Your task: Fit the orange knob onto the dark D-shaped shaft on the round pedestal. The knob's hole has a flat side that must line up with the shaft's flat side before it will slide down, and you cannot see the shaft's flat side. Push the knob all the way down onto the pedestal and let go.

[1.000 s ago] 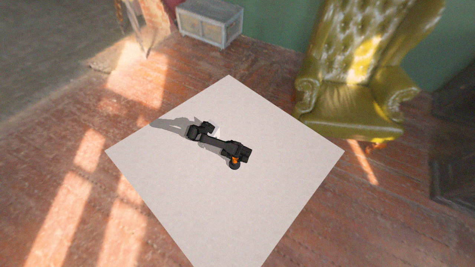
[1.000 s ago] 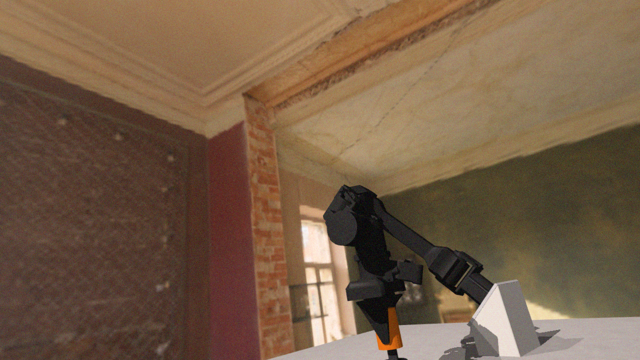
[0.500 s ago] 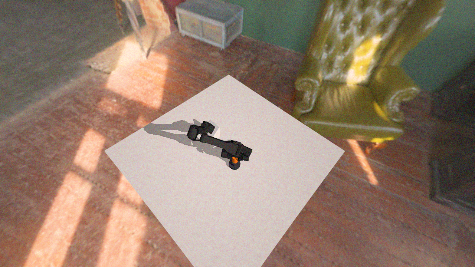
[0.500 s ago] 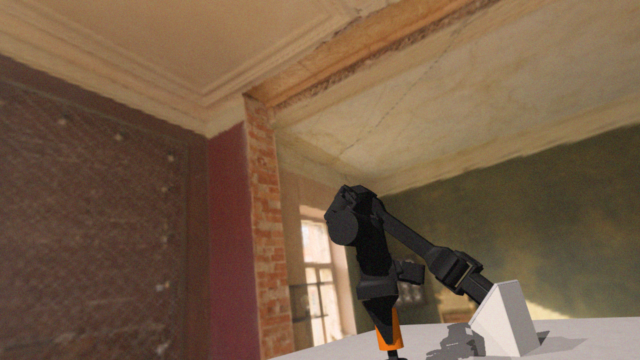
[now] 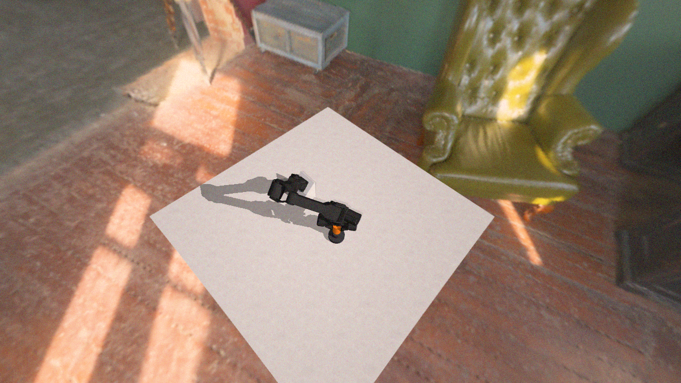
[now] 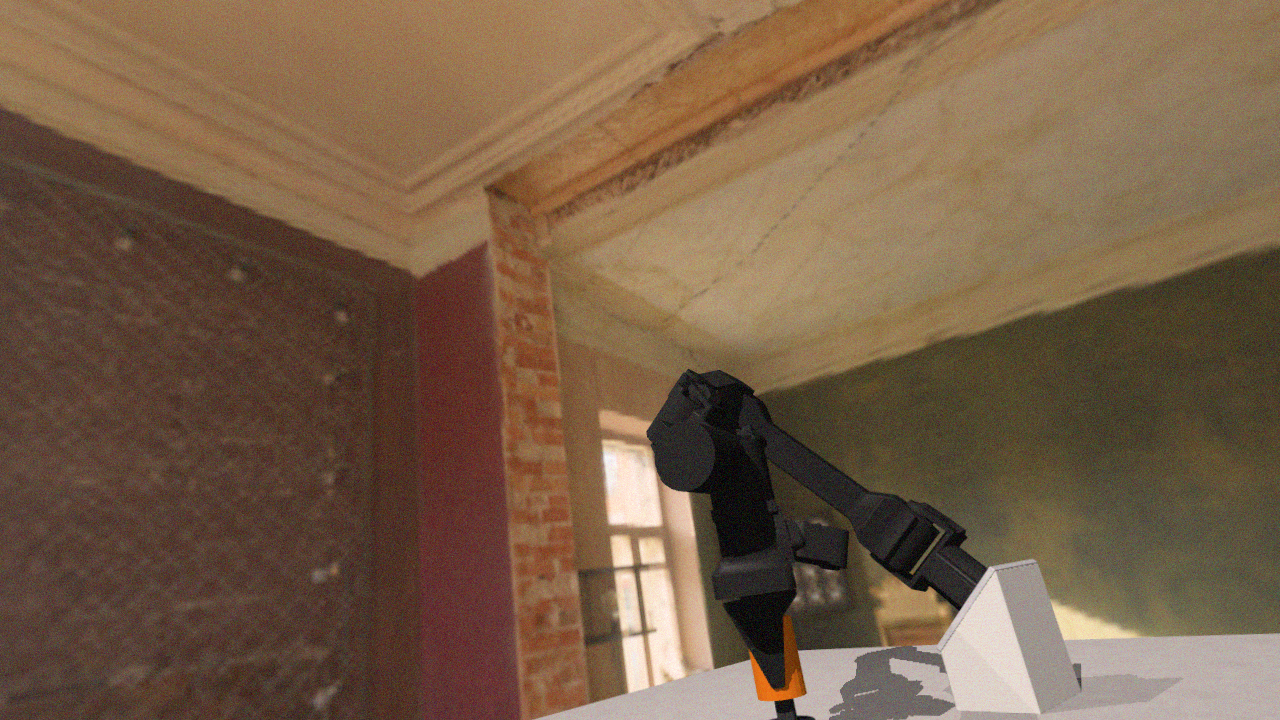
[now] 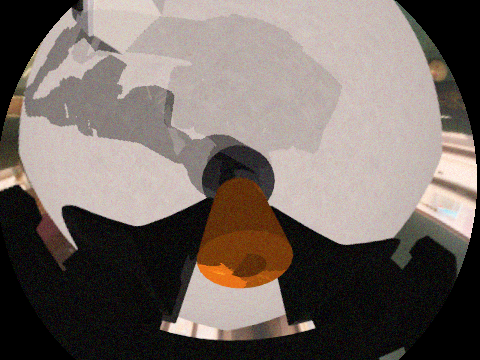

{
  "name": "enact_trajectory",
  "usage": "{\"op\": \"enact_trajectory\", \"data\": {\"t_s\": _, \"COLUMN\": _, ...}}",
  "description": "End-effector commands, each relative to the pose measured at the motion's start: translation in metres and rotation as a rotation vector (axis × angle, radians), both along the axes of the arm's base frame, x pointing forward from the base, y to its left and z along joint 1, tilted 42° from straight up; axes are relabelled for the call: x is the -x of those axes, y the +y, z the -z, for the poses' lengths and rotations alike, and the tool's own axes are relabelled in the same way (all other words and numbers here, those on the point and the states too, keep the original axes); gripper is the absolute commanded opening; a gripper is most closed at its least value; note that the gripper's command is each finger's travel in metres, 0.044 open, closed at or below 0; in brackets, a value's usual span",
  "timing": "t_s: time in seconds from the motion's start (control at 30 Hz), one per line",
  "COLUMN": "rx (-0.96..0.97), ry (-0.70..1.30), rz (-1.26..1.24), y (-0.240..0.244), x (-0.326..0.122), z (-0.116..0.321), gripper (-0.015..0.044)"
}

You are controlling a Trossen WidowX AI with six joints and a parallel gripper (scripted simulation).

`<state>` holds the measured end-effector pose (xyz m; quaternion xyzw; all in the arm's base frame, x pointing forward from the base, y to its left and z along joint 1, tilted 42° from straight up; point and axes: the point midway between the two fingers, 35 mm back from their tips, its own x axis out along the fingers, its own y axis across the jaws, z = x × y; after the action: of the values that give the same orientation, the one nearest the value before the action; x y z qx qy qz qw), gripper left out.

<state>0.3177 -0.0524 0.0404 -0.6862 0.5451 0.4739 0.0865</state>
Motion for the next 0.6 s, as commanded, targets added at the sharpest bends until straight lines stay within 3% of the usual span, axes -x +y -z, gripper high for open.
{"op": "enact_trajectory", "data": {"t_s": 0.0, "rx": 0.002, "ry": 0.011, "rz": -0.021, "y": 0.0009, "x": -0.0013, "z": -0.0029, "gripper": 0.0}}
{"op": "enact_trajectory", "data": {"t_s": 0.17, "rx": -0.005, "ry": 0.127, "rz": -0.15, "y": 0.0018, "x": -0.002, "z": -0.0023, "gripper": 0.0}}
{"op": "enact_trajectory", "data": {"t_s": 0.57, "rx": -0.006, "ry": 0.134, "rz": -0.158, "y": -0.0003, "x": -0.0009, "z": 0.0016, "gripper": 0.0}}
